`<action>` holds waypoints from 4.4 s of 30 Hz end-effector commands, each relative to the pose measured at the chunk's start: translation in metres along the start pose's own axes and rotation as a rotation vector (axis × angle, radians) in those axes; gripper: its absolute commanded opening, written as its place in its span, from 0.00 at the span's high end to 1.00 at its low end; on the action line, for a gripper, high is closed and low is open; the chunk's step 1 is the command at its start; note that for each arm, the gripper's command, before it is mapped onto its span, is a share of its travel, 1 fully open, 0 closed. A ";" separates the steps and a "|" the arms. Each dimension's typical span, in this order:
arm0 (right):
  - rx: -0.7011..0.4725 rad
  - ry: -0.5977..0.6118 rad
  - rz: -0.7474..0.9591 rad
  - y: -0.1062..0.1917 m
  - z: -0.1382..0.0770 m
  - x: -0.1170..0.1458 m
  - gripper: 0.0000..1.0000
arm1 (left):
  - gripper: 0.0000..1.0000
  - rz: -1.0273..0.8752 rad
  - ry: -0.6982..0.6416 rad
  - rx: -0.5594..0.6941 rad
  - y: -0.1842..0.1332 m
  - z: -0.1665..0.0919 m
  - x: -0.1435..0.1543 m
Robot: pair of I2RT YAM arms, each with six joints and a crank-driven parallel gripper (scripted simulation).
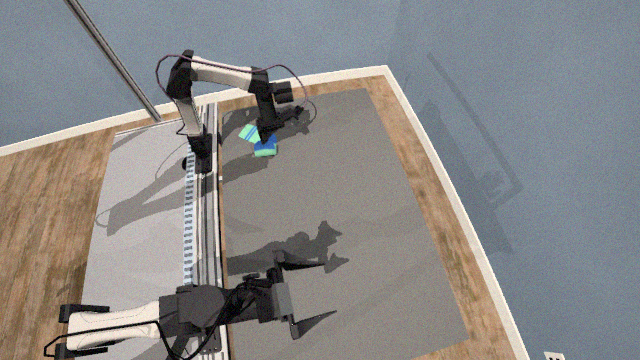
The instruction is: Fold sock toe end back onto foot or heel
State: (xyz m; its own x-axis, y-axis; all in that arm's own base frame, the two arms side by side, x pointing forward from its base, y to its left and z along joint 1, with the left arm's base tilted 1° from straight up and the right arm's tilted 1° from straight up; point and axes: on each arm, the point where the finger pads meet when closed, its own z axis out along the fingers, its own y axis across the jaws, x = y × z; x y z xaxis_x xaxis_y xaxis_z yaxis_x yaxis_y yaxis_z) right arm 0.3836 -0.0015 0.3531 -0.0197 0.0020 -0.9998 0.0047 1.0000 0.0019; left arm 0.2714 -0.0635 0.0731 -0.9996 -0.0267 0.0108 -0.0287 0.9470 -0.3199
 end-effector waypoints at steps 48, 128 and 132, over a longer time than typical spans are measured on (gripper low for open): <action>-0.005 -0.020 -0.002 0.002 -0.001 -0.007 0.00 | 0.98 0.042 -0.036 0.192 0.035 0.026 -0.010; -0.016 -0.112 -0.010 0.003 -0.002 -0.039 0.00 | 0.60 0.237 -0.783 -0.181 0.036 -0.109 -0.112; -0.020 -0.119 -0.009 0.005 -0.002 -0.042 0.00 | 0.60 0.256 -0.918 -0.210 0.025 -0.136 -0.123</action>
State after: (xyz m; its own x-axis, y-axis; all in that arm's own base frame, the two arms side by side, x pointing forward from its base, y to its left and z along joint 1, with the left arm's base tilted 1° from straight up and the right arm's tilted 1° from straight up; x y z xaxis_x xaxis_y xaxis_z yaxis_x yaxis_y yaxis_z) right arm 0.3828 -0.0009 0.3561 -0.0126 0.0011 -0.9999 0.0030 1.0000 0.0011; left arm 0.3628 0.0031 0.1657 -0.7331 0.0313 -0.6794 0.1366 0.9853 -0.1021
